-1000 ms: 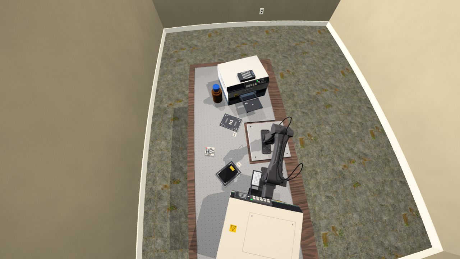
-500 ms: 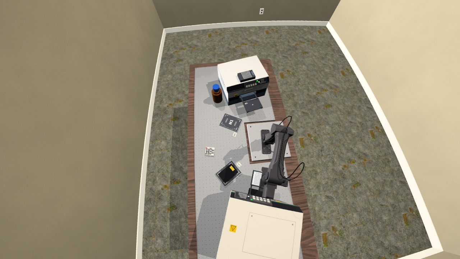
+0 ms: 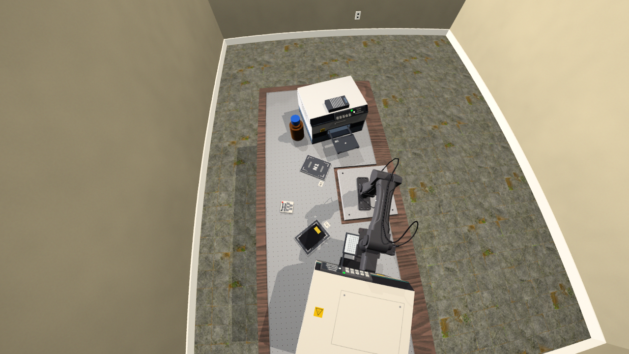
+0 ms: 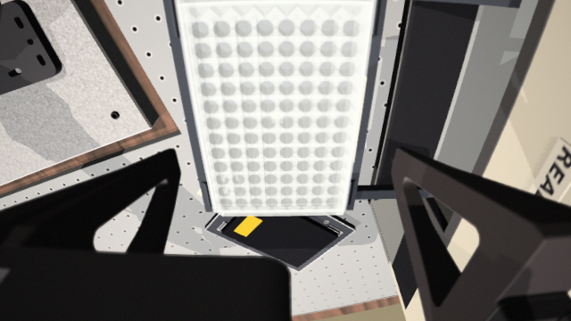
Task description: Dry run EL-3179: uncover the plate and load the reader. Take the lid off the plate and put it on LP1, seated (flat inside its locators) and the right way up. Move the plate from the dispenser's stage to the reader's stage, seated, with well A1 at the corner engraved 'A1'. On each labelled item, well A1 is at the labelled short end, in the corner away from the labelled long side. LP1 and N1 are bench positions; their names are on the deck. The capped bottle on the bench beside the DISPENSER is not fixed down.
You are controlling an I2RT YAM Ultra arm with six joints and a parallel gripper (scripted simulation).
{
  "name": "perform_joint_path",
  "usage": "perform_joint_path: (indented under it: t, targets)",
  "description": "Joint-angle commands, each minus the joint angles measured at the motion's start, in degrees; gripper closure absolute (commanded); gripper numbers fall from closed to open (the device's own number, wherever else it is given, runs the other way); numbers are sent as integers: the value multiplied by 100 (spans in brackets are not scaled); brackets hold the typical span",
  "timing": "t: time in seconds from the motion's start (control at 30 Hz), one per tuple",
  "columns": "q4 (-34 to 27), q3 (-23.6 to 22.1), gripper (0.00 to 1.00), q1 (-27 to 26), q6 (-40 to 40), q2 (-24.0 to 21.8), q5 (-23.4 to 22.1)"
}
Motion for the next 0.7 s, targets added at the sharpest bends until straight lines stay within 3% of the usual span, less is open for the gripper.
perform_joint_path:
  t: [0.0, 0.67]
  targets:
    - [-269, 273, 0, 19, 45, 46, -24]
    - [-240, 204, 0, 4, 12, -14, -7]
